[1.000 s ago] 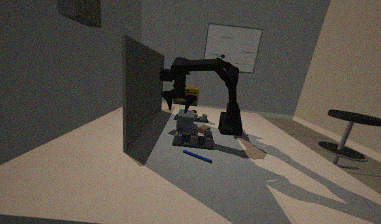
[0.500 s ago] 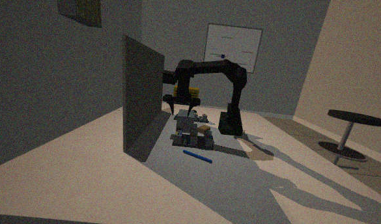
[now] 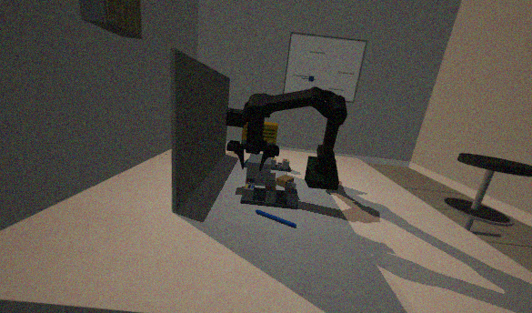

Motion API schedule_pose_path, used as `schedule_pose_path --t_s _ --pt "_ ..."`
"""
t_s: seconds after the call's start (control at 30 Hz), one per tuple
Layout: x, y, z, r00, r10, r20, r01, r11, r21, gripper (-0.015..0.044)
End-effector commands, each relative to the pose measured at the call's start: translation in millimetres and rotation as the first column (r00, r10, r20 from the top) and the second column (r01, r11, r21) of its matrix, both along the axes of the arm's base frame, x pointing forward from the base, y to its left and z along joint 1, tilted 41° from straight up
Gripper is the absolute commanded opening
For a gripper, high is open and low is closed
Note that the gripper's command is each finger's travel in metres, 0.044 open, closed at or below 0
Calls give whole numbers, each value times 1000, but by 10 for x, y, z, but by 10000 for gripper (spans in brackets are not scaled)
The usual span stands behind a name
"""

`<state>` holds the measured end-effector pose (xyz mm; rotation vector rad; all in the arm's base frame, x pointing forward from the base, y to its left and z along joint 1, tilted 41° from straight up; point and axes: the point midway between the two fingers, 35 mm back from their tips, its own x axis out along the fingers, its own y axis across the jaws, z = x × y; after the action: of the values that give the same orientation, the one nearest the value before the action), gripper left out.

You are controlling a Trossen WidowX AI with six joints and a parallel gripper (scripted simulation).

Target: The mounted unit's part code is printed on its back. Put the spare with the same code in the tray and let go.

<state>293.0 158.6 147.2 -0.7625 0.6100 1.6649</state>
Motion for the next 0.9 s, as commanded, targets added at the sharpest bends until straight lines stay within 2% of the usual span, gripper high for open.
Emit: schedule_pose_path --t_s 0.0,0.87 --pt "-15 33 -35 1000 -2 -2 2 1000 4 300" --pt "-59 311 -357 1000 -2 -1 2 1000 4 300"
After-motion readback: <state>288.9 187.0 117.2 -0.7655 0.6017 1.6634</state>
